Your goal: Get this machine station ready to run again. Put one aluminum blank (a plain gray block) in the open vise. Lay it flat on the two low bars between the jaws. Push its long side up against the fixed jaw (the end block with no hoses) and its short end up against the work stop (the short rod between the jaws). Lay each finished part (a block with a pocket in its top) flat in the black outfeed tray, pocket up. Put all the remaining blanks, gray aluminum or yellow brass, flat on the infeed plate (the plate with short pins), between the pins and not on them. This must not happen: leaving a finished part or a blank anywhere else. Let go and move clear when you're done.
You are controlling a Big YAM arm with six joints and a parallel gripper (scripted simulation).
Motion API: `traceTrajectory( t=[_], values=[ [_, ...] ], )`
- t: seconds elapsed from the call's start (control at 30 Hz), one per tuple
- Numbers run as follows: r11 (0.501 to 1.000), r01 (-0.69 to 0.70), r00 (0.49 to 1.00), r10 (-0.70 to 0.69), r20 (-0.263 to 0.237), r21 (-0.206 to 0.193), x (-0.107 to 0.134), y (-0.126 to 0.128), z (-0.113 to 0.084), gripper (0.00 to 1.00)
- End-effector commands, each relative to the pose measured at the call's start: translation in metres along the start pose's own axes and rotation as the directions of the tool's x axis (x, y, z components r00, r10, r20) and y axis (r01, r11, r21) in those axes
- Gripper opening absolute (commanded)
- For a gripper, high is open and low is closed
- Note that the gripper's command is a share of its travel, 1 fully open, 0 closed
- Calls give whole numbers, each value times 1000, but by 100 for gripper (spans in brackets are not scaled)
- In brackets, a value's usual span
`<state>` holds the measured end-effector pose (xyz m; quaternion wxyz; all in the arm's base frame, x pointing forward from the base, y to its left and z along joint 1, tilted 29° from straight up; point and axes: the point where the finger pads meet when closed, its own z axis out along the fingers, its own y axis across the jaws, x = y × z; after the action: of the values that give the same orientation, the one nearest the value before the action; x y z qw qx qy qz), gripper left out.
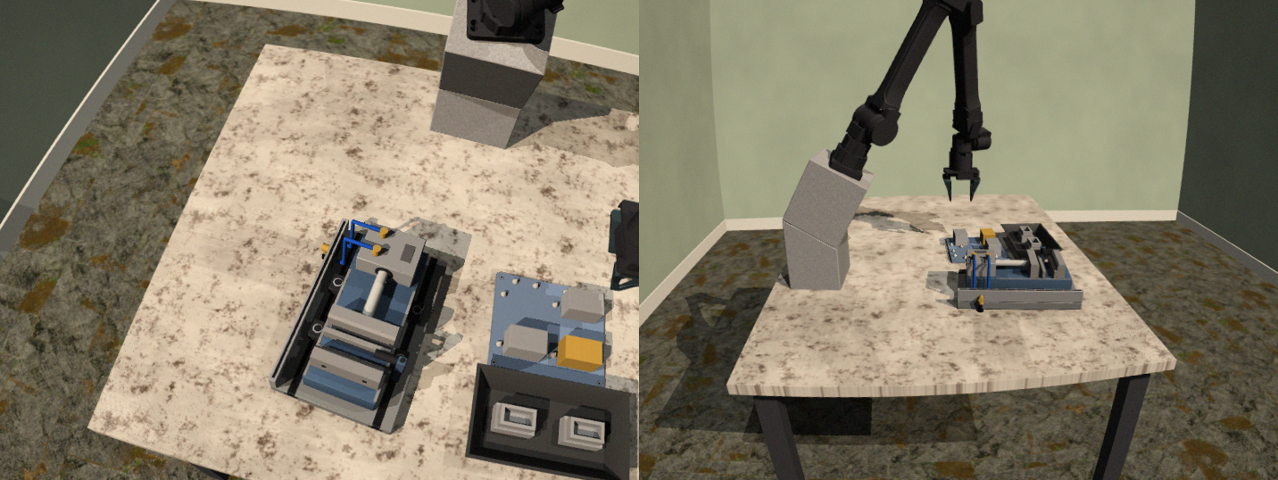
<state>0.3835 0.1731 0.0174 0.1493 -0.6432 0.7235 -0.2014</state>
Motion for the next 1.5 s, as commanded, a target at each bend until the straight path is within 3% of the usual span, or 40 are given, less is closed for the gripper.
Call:
traceTrajectory(
  t=[0.0,0.3,0.8,1.47],
  values=[
    [1000,12,1000,-12,-2,-2,2,0,16,64],
    [1000,7,1000,-7,5,8,-1,-7,52,64],
    [1000,7,1000,-7,6,9,-1,-7,92,64],
    [1000,12,1000,-12,3,4,0,-3,99,64]
  ],
)
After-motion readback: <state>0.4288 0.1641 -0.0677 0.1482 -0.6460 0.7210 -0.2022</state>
